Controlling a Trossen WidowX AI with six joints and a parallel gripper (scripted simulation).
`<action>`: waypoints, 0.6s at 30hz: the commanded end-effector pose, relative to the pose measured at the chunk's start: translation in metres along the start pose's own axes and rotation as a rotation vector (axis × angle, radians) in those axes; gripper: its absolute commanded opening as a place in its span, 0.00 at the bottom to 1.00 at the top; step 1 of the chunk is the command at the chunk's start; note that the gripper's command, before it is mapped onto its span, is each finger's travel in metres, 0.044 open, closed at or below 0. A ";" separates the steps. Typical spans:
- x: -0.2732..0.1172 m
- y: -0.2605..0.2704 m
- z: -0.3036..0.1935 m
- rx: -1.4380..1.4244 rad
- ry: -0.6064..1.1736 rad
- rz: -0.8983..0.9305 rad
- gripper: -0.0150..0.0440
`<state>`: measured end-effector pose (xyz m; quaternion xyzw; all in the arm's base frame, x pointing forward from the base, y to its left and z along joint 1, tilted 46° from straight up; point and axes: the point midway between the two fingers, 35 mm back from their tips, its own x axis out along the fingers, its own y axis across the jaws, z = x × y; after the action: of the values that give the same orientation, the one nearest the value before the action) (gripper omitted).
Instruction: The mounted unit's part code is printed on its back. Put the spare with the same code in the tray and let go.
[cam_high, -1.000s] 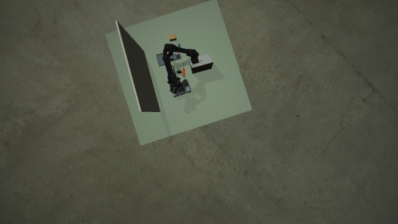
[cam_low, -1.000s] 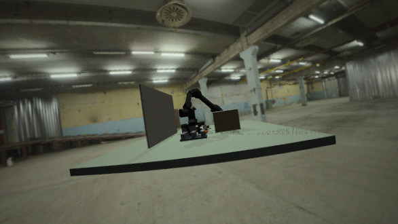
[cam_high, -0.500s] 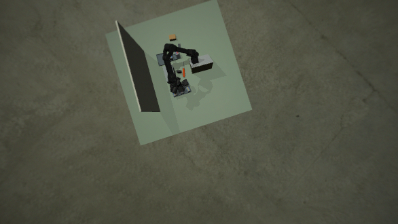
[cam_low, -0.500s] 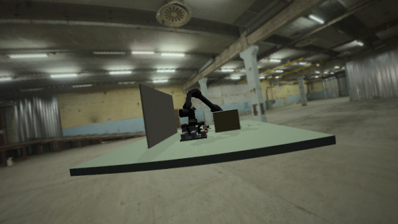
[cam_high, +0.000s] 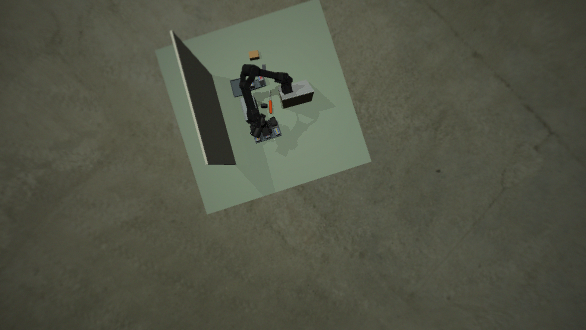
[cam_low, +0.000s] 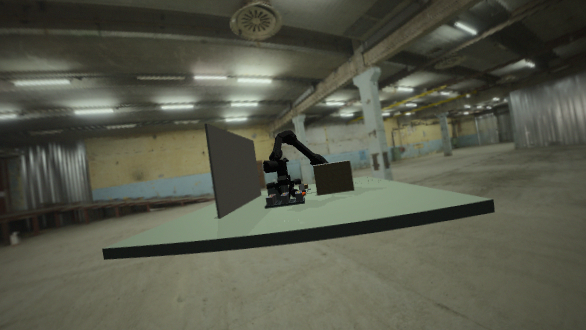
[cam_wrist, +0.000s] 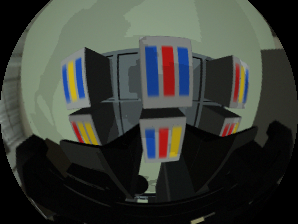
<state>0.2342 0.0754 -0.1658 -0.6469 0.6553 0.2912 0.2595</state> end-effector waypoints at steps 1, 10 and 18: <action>0.000 0.000 0.000 0.000 0.000 0.000 0.27; -0.001 0.000 0.000 0.000 0.000 0.000 0.25; -0.059 -0.001 0.002 -0.006 0.000 0.001 0.25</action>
<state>0.2333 0.0967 -0.1445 -0.6462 0.6599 0.2932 0.2467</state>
